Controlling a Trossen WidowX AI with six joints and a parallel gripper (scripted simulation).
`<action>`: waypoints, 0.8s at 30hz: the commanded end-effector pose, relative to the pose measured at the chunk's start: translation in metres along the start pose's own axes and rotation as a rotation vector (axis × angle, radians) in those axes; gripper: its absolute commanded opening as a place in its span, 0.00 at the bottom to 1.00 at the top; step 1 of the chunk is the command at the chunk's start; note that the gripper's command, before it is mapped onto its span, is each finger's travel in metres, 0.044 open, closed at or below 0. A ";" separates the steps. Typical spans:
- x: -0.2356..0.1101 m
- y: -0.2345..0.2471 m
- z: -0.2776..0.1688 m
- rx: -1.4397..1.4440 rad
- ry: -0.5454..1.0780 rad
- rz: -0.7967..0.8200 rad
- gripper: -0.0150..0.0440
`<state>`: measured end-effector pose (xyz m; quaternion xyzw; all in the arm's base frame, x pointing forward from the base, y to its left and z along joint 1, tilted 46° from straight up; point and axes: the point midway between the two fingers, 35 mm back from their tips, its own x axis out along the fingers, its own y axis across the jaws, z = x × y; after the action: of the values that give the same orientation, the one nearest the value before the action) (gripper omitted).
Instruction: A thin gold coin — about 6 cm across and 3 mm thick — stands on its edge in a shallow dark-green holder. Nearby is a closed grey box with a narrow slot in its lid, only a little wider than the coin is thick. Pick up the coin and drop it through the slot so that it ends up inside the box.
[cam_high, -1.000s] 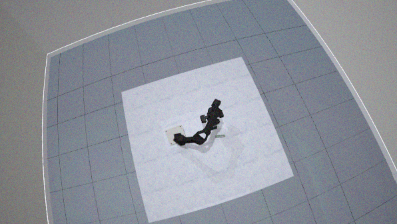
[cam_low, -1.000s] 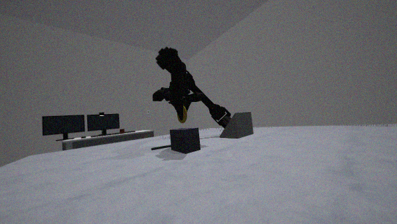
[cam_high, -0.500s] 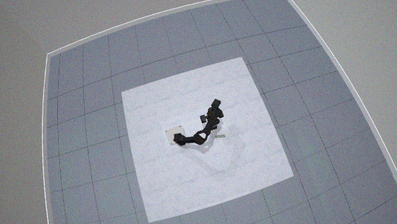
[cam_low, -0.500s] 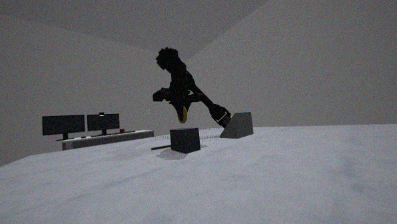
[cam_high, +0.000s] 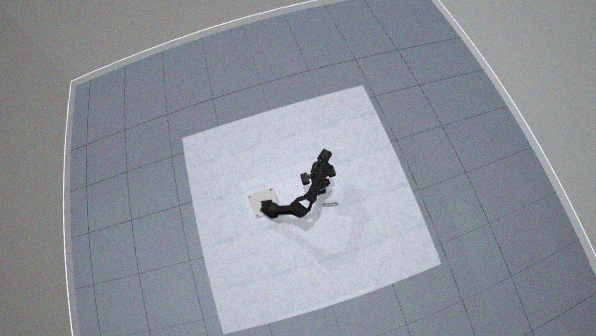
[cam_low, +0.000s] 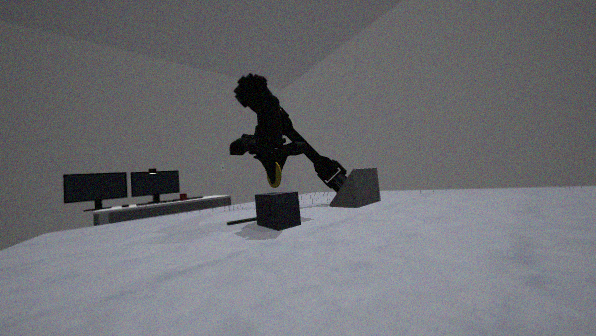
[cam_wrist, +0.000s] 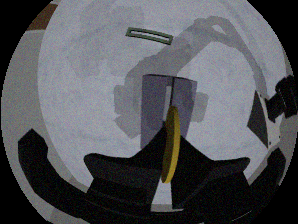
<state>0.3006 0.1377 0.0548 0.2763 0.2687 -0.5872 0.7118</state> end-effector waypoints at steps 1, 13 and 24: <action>0.002 0.000 0.001 -0.004 -0.004 0.003 0.25; 0.008 0.000 0.001 -0.004 -0.004 0.003 0.25; 0.010 0.000 0.000 0.000 0.000 0.000 0.30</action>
<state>0.3023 0.1305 0.0479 0.2762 0.2684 -0.5874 0.7118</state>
